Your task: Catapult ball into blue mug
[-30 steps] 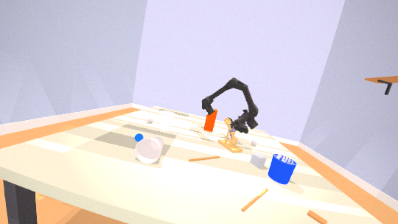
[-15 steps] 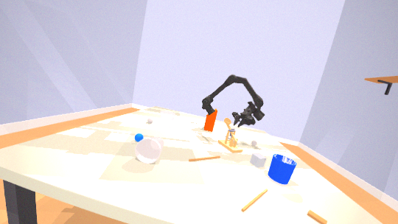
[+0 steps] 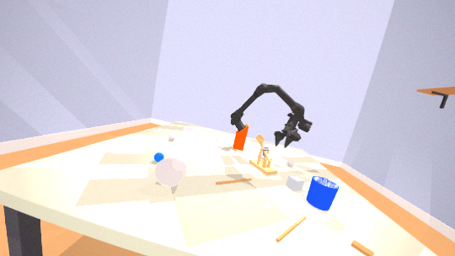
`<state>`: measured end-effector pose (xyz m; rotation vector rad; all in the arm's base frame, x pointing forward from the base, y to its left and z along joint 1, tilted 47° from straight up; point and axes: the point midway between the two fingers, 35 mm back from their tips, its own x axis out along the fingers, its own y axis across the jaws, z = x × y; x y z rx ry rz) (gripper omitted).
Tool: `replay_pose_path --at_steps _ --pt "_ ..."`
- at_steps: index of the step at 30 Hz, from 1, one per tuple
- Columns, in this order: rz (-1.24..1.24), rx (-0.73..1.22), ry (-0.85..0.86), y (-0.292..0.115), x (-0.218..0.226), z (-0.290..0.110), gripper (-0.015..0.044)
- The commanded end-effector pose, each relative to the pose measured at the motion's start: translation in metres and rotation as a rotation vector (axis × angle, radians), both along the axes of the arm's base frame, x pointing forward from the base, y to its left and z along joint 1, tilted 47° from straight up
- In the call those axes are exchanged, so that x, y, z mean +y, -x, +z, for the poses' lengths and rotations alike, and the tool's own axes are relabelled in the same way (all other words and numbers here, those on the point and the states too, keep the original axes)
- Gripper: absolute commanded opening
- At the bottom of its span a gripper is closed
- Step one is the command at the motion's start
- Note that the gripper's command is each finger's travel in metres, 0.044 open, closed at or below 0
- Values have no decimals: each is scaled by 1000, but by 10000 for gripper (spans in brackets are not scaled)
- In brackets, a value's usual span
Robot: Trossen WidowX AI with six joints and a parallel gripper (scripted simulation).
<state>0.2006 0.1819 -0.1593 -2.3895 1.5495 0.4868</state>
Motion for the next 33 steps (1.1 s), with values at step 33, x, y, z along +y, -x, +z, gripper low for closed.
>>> replay_pose_path --at_steps 33 --pt "-427 -673 -981 -186 115 45 440"
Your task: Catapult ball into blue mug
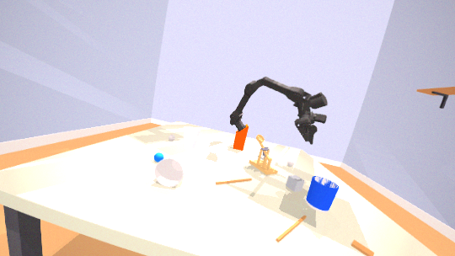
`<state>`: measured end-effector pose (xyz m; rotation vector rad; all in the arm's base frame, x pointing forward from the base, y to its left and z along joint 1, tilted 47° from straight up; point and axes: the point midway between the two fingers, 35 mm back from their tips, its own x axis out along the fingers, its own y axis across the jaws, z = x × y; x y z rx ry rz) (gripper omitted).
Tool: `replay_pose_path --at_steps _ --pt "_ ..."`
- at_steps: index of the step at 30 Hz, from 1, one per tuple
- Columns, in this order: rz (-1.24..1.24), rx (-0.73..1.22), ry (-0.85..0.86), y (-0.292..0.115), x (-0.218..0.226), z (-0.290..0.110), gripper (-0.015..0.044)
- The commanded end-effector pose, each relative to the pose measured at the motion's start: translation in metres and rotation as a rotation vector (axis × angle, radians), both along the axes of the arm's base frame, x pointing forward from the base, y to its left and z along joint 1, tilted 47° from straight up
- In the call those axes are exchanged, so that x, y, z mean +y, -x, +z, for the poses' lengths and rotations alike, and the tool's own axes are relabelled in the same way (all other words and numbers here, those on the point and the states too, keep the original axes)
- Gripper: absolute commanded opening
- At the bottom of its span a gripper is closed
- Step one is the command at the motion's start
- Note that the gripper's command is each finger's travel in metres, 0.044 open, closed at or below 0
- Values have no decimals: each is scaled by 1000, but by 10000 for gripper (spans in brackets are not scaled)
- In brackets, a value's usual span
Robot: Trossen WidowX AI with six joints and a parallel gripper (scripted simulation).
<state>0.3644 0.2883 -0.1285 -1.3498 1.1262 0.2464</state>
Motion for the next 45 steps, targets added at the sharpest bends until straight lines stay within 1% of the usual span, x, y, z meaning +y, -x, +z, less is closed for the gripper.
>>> replay_pose_path --at_steps 1,12,45 --pt "-58 -91 -122 -29 11 19 440" --pt "-181 -302 -378 -93 23 69 440" --pt "-181 -304 -375 -94 22 70 440"
